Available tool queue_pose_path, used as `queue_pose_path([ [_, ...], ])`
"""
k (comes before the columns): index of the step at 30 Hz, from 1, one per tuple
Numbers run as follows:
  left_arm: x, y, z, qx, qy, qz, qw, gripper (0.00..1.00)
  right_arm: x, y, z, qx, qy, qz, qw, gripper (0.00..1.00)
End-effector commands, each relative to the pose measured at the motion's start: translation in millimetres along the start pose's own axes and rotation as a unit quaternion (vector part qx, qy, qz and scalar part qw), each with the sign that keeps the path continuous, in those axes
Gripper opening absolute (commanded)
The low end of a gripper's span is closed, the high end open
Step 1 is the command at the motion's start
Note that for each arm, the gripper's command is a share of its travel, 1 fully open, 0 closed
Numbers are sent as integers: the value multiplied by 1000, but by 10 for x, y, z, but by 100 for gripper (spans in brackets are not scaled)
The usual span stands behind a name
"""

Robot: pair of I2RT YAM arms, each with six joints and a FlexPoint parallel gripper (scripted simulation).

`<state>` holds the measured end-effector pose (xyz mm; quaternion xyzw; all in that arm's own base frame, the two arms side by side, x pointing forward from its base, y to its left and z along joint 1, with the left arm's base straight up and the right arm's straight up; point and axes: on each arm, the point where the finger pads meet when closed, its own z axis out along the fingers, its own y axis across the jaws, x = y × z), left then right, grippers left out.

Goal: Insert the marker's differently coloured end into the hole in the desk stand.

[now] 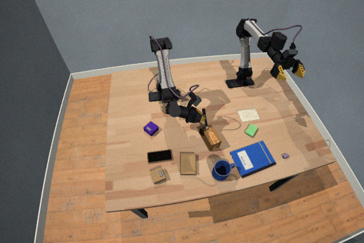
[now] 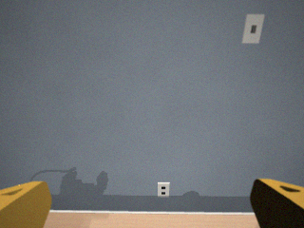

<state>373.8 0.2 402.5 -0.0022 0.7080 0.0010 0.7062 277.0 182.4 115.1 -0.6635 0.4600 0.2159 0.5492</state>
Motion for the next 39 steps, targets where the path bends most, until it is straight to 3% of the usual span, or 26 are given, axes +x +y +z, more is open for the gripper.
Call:
queue_pose_path([
  [1,-281,6,-50,1,-36,3,999,100,28,-92,38,9,0,-14,1000,0],
  [21,-281,6,-50,1,-36,3,999,100,76,-128,84,8,-5,-16,1000,0],
  [22,-281,6,-50,1,-36,3,999,100,72,-106,98,4,0,-11,1000,45],
  [39,-281,6,-50,1,-36,3,999,100,124,-43,44,-4,-6,1,1000,45],
])
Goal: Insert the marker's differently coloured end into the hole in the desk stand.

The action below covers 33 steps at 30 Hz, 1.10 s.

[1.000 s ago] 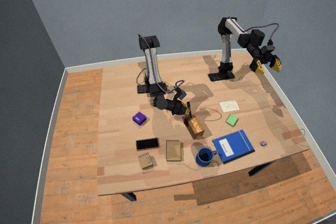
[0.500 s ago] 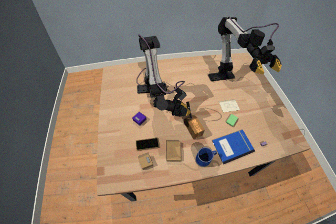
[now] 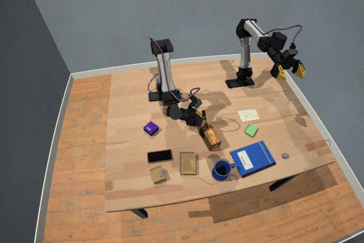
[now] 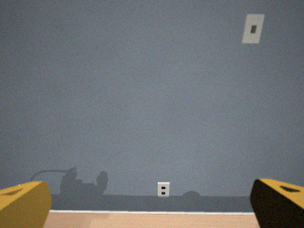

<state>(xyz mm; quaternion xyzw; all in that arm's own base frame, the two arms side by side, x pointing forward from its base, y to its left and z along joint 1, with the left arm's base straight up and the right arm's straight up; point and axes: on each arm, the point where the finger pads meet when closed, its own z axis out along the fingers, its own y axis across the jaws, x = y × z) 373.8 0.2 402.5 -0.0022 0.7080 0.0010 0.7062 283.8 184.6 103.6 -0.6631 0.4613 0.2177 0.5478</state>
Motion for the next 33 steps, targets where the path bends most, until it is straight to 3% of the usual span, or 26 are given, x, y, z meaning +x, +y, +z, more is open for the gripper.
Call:
queue_pose_path([
  [1,-281,6,-50,1,-36,3,999,100,-2,-51,-41,-3,-7,-4,1000,45],
  [14,-281,6,-50,1,-36,3,999,100,-19,-107,-76,4,-3,-13,1000,45],
  [19,-281,6,-50,1,-36,3,999,100,124,-4,-317,-12,-17,0,1000,45],
  [22,-281,6,-50,1,-36,3,999,100,142,-127,-256,2,4,-5,1000,45],
  [33,-281,6,-50,1,-36,3,999,100,67,-109,-301,8,-3,-17,1000,45],
])
